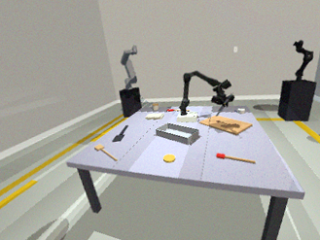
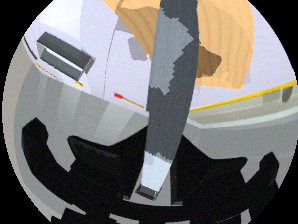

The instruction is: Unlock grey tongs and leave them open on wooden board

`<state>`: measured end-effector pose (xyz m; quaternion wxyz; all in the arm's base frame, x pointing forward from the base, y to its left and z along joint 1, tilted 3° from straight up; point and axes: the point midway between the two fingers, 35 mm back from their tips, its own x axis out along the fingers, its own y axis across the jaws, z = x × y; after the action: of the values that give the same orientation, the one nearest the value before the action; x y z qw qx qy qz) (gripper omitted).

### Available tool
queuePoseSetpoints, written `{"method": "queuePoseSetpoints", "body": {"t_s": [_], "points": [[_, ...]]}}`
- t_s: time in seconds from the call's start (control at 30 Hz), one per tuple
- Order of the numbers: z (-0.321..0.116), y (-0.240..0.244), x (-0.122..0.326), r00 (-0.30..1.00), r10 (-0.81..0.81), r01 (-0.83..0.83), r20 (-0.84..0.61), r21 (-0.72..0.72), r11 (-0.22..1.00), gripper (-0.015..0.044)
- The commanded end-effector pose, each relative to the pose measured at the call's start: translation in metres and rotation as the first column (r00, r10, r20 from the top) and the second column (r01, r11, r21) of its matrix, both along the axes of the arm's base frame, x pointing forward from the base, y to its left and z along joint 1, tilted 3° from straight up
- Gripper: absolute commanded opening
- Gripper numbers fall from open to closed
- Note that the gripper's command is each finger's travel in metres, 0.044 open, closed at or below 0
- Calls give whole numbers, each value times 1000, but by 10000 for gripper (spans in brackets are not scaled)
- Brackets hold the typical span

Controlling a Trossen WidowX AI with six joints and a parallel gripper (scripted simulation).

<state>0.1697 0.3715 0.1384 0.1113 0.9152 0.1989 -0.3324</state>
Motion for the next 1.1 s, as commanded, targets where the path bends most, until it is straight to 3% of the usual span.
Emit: {"method": "queuePoseSetpoints", "body": {"t_s": [0.0,0.47,0.93,1.07], "points": [[-8,5,5,996,0,-3,-84,-28,1000,-150],[-51,4,12,912,-49,-25,-408,-175,984,-150],[-79,-7,11,693,-180,-26,-698,-273,962,-150],[-81,-9,10,662,-196,-24,-724,-281,959,-150]]}}
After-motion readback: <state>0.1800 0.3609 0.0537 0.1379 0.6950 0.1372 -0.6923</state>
